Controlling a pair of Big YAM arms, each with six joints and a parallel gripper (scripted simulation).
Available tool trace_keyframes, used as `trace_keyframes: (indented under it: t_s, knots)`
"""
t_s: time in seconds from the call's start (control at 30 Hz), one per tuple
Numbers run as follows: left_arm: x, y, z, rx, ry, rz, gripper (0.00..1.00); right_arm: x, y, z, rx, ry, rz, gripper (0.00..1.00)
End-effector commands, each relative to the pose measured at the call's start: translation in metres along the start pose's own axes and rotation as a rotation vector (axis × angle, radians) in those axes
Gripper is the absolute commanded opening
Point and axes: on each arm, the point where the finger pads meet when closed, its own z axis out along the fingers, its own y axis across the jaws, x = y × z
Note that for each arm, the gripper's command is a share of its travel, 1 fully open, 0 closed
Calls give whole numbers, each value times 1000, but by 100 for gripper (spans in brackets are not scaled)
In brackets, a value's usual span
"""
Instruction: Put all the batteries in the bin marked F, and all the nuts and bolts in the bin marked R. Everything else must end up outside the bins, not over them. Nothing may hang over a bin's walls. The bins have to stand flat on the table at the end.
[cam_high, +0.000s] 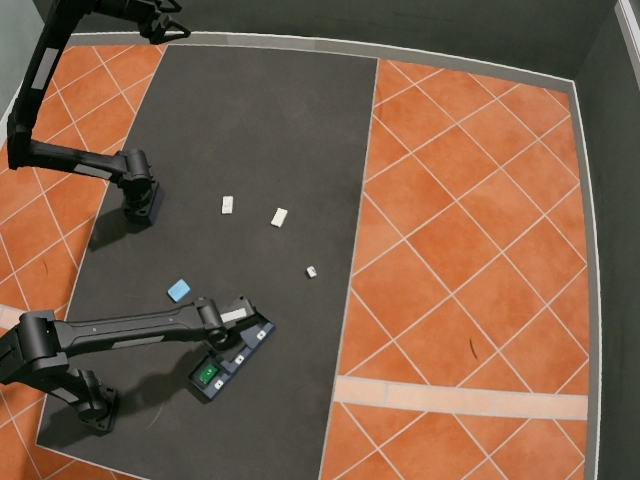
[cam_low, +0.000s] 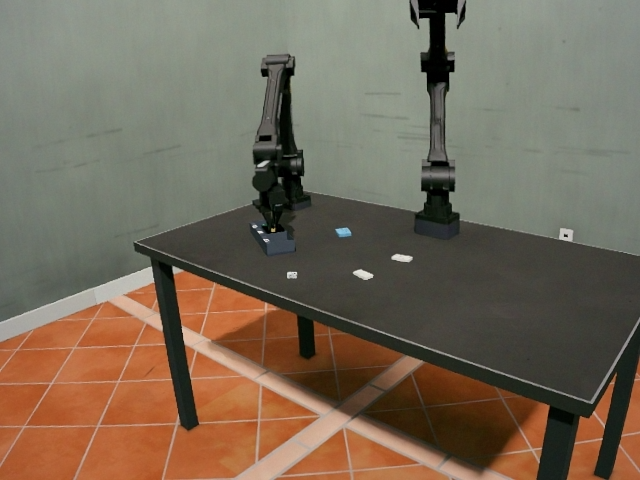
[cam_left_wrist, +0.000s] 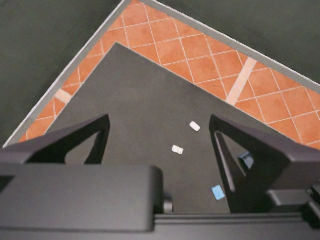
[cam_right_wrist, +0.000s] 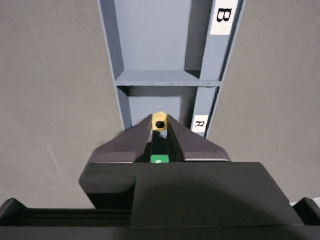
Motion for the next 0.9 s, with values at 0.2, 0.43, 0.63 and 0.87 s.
trace_keyframes:
  t_s: [0.2,0.43,0.63,0.87]
  knots:
    - [-11,1,-26,1,-53,9,100,-4,4,10,14,-22,-10,11]
    - [-11,1,-26,1,-53,9,100,0,6,15,6,-5,-11,11]
    - [-11,1,-26,1,-53,9,100,-1,5,12,10,-15,-12,30]
    - [-11,1,-26,1,-53,9,100,-1,5,11,12,-19,-12,30]
